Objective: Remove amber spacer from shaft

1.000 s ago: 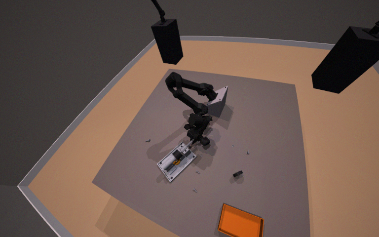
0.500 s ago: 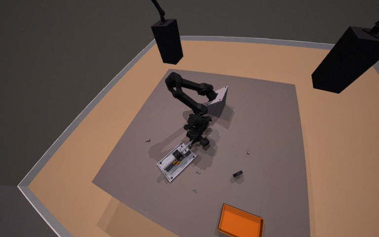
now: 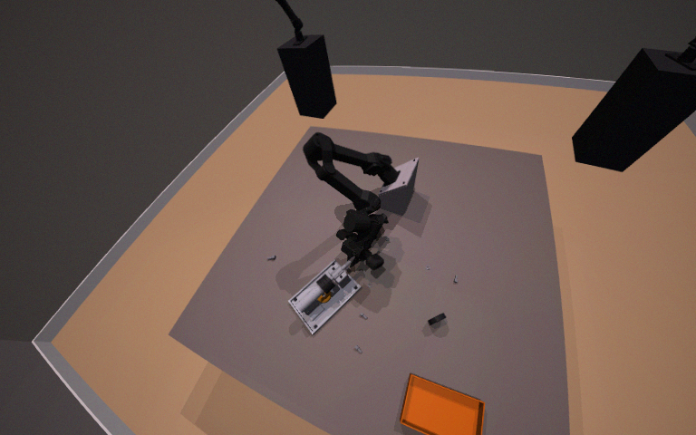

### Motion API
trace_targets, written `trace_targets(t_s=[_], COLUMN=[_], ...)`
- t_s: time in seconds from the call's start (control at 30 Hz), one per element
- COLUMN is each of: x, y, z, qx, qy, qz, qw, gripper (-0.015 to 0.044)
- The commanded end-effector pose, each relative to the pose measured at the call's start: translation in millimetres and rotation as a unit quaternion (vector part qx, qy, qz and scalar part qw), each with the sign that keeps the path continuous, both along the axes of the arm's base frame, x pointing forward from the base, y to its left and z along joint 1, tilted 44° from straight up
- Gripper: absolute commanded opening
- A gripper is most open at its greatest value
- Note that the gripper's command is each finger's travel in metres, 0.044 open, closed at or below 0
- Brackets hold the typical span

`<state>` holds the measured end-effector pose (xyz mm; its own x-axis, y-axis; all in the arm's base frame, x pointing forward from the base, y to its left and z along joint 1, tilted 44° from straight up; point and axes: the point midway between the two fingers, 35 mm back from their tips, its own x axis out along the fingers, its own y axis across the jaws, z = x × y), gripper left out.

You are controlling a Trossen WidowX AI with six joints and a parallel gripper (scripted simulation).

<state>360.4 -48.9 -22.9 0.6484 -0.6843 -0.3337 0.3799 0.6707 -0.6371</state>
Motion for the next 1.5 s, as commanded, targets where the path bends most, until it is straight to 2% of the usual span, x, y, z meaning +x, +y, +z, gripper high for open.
trace_targets(t_s=[0.0, 1.47], x=[4, 16], y=[0, -4], z=[2, 6], qx=[0.001, 0.001], qy=[-0.004, -0.004], qz=[0.001, 0.001], qw=[1.0, 1.0], gripper=[0.0, 0.0])
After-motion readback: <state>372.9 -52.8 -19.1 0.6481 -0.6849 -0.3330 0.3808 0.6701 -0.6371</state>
